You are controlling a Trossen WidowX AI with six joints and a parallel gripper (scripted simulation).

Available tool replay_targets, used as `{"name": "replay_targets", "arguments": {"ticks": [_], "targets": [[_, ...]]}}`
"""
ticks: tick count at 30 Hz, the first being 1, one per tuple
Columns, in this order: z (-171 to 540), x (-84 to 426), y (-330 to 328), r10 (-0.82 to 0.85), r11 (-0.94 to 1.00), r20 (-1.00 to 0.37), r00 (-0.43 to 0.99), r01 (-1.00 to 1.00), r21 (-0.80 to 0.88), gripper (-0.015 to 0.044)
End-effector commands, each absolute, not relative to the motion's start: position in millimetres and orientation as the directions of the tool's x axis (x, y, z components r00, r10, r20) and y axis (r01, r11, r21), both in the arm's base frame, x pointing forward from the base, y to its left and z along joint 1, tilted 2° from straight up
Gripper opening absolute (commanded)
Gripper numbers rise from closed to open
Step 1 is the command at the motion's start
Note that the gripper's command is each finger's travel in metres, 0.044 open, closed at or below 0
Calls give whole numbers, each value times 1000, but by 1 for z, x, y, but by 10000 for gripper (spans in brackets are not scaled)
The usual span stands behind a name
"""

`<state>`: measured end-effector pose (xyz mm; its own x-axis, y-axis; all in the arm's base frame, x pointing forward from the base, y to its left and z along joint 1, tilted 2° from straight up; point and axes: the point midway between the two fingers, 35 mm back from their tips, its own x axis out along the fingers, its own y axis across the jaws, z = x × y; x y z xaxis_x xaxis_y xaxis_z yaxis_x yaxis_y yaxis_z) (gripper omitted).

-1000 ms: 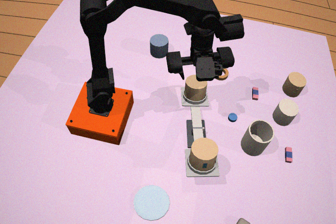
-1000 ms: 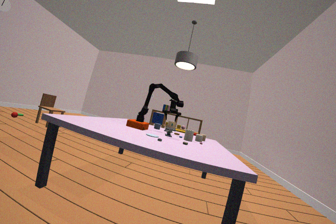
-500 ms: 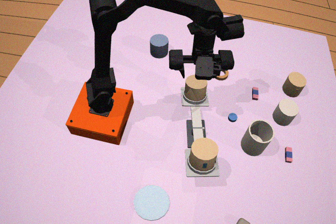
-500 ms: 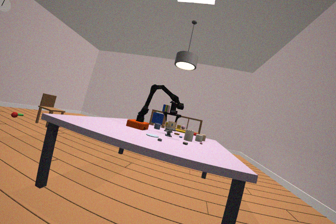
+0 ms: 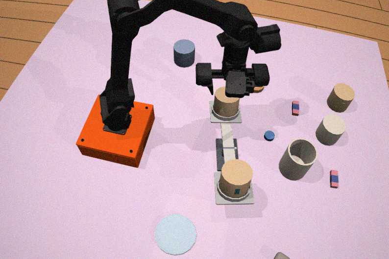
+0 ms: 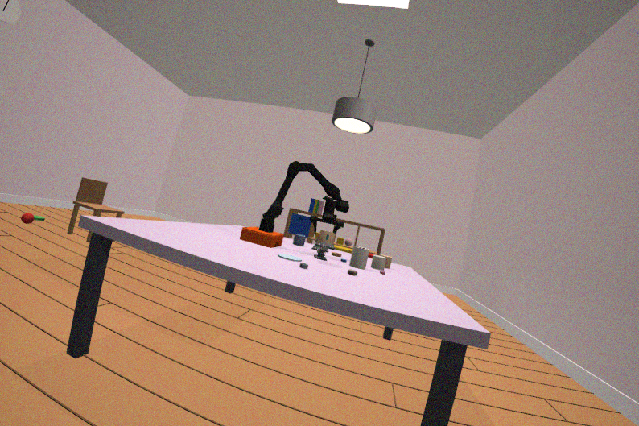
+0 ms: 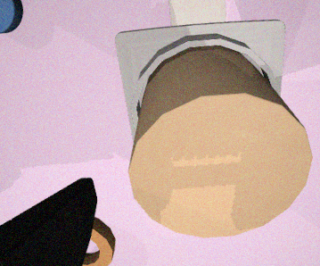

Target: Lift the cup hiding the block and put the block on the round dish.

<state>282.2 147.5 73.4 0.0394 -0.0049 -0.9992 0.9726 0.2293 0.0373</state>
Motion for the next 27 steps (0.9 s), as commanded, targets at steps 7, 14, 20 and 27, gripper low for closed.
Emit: {"name": "replay_targets", "arguments": {"ticks": [7, 14, 20, 27], "targets": [[53, 282, 146, -14, 224, -999, 31, 974, 27, 440], [42, 282, 146, -14, 224, -999, 31, 974, 27, 440], [32, 282, 145, -14, 224, -999, 31, 974, 27, 440], [22, 281, 145, -14, 224, -999, 30, 974, 27, 440]]}}
